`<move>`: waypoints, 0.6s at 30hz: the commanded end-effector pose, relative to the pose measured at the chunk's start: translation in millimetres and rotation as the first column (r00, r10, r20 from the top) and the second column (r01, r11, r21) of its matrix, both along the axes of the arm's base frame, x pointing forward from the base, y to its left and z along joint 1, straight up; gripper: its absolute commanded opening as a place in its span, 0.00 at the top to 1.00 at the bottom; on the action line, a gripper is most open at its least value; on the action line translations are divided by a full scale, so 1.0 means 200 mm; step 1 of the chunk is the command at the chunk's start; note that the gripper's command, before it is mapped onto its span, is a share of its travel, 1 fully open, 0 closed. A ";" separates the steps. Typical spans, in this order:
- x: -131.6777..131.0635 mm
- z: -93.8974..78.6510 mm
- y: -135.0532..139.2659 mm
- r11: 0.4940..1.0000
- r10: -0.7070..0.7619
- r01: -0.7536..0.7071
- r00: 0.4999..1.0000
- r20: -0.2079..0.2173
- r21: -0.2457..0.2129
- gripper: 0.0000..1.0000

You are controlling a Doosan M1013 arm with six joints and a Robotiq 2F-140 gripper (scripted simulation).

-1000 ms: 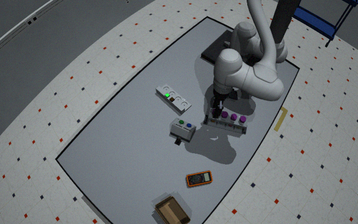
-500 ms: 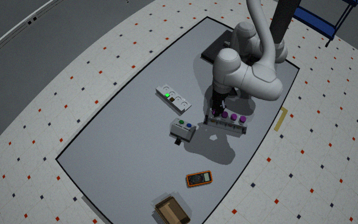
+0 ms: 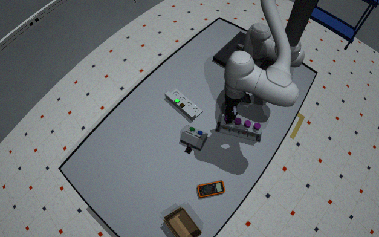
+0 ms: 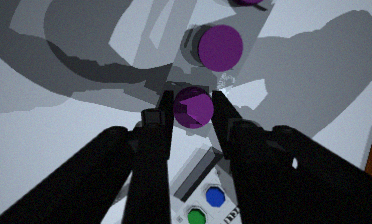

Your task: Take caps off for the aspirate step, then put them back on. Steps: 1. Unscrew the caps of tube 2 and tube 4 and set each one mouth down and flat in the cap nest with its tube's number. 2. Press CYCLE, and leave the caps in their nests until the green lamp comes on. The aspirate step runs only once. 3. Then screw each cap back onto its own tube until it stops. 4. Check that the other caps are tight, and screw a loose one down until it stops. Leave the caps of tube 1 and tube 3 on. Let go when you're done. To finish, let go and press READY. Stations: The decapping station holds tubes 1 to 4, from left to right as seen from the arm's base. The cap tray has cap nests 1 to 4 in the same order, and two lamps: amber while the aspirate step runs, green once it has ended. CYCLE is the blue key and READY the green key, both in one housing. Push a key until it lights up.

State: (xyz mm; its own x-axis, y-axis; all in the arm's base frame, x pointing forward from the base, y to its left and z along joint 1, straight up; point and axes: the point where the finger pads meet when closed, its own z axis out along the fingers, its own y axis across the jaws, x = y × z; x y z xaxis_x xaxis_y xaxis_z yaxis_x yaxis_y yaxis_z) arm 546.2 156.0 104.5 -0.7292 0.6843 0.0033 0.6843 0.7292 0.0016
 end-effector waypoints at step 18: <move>0.00 0.00 0.00 0.604 -0.797 0.797 0.604 0.004 -0.004 0.70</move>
State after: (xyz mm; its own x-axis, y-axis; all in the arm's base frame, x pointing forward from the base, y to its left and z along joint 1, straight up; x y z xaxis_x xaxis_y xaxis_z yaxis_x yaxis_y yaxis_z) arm 546.1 156.0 104.2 -0.0617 0.9979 0.0205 0.9981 0.0617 -0.0006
